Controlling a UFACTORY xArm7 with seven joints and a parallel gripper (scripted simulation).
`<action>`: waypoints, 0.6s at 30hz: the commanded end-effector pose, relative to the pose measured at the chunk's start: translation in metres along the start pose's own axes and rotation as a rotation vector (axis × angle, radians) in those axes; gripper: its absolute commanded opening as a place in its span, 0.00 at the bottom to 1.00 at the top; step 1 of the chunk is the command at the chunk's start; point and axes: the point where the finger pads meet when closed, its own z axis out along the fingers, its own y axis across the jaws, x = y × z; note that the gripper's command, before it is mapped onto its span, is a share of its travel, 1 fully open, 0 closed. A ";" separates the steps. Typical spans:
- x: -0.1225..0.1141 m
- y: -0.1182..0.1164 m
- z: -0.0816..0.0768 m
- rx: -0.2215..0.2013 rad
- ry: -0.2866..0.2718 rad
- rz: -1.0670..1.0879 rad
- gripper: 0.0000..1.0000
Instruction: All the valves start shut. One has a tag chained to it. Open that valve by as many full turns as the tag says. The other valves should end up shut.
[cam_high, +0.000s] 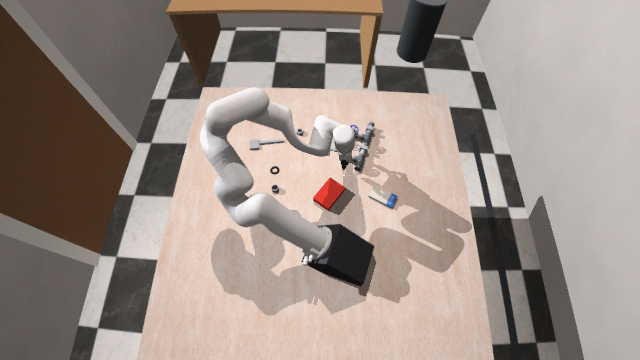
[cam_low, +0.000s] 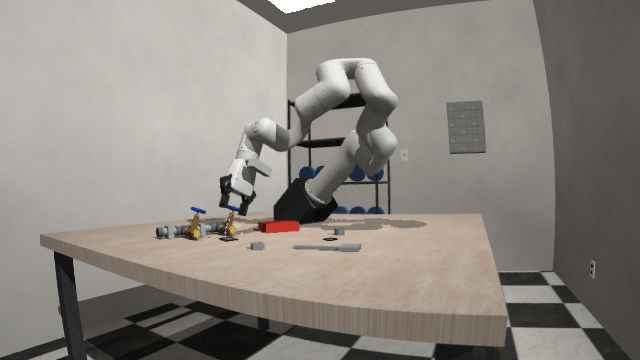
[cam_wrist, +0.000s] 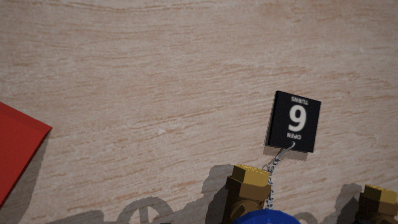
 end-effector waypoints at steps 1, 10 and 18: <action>-0.001 0.001 -0.002 -0.004 -0.003 0.000 1.00; -0.001 0.001 -0.002 -0.004 -0.003 0.006 1.00; -0.001 0.001 -0.002 -0.004 -0.003 0.133 1.00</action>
